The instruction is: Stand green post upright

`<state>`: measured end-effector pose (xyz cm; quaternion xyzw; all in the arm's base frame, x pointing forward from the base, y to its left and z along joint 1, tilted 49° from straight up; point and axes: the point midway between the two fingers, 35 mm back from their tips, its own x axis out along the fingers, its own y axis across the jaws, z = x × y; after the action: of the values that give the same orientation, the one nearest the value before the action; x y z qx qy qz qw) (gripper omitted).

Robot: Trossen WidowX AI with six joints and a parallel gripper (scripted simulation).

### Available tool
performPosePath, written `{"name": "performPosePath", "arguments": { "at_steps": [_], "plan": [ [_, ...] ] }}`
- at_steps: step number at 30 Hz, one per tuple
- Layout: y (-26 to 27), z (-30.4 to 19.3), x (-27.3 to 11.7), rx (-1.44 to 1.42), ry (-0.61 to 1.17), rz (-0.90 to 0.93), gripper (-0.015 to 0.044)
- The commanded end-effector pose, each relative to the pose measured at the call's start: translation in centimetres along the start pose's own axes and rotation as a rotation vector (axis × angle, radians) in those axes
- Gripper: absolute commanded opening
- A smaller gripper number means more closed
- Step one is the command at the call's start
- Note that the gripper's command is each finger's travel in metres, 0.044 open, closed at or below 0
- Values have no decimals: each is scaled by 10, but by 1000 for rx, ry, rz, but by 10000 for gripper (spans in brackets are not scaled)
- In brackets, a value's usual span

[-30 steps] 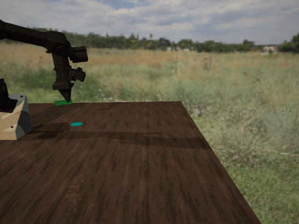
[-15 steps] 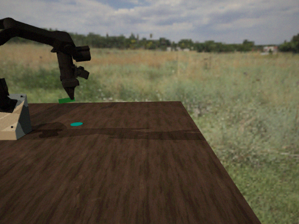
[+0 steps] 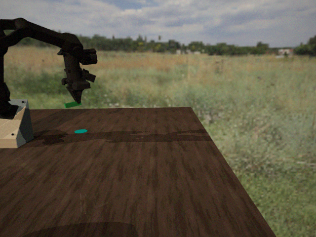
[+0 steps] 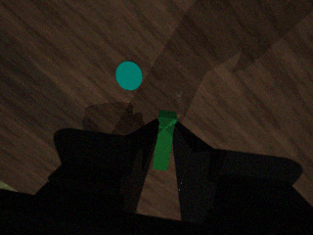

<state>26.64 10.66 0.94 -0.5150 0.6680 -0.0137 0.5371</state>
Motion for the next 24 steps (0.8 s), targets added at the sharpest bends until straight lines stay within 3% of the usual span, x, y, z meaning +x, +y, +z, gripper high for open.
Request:
{"name": "performPosePath", "arguments": {
  "at_steps": [1, 24],
  "plan": [
    [11, 6, 1, -61, 5, 4, 23],
    [68, 25, 9, -403, 38, -6, 23]
  ]
}}
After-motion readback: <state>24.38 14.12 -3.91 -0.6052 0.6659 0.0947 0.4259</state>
